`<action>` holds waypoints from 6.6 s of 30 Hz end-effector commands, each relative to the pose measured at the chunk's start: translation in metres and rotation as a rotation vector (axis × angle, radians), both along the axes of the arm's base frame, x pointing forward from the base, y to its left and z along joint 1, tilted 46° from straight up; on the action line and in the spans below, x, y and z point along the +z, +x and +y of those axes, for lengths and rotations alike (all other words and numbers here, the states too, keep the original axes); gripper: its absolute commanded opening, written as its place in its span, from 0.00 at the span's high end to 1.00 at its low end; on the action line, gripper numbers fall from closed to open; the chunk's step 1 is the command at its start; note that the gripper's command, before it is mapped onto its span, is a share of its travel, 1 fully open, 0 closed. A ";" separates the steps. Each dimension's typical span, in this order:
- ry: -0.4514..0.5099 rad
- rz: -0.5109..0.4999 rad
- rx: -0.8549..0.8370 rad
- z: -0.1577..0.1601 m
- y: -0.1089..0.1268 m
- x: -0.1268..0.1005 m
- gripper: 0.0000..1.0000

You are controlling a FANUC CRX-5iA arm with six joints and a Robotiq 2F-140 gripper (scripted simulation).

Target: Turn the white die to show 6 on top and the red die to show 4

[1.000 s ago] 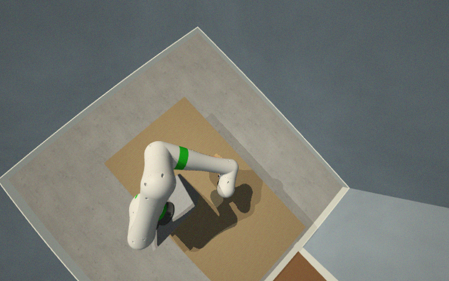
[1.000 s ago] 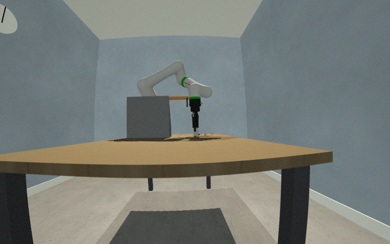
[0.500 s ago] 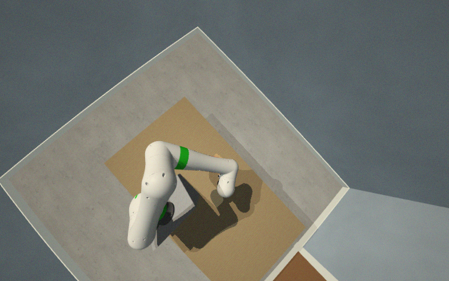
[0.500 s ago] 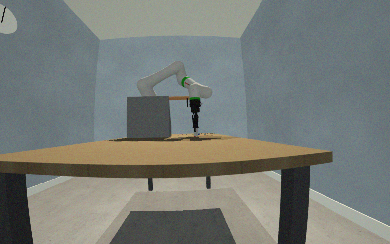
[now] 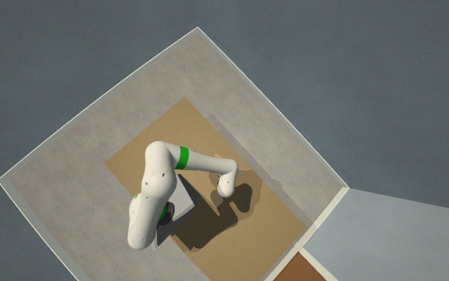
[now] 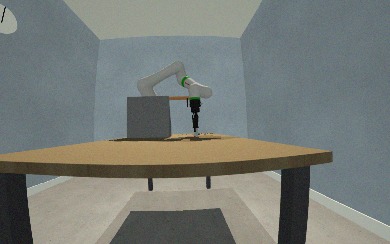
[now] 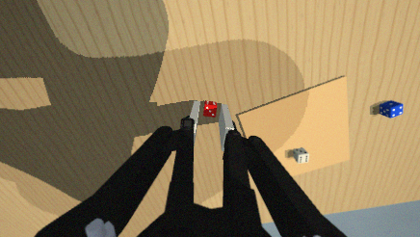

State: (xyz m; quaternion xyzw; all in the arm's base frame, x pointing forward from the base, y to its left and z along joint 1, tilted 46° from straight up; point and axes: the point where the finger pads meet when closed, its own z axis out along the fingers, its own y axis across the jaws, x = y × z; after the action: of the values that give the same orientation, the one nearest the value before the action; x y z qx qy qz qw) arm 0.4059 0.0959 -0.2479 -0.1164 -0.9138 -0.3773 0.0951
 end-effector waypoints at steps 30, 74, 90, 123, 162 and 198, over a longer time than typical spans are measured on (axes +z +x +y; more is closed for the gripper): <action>0.000 0.000 0.000 0.000 0.000 0.000 0.93; 0.000 0.000 0.000 -0.071 0.009 0.070 0.93; 0.009 -0.196 0.193 -0.042 0.032 0.100 0.93; 0.105 -0.989 0.978 0.108 0.073 0.238 0.93; 0.556 -1.610 0.614 0.144 0.066 0.263 0.93; 0.772 -1.757 0.285 0.163 0.060 0.228 0.93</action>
State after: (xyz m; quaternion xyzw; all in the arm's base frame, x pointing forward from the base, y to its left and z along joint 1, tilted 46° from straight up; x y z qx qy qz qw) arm 0.4668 0.2508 -0.0121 0.3580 -0.4780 -0.5888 -0.5447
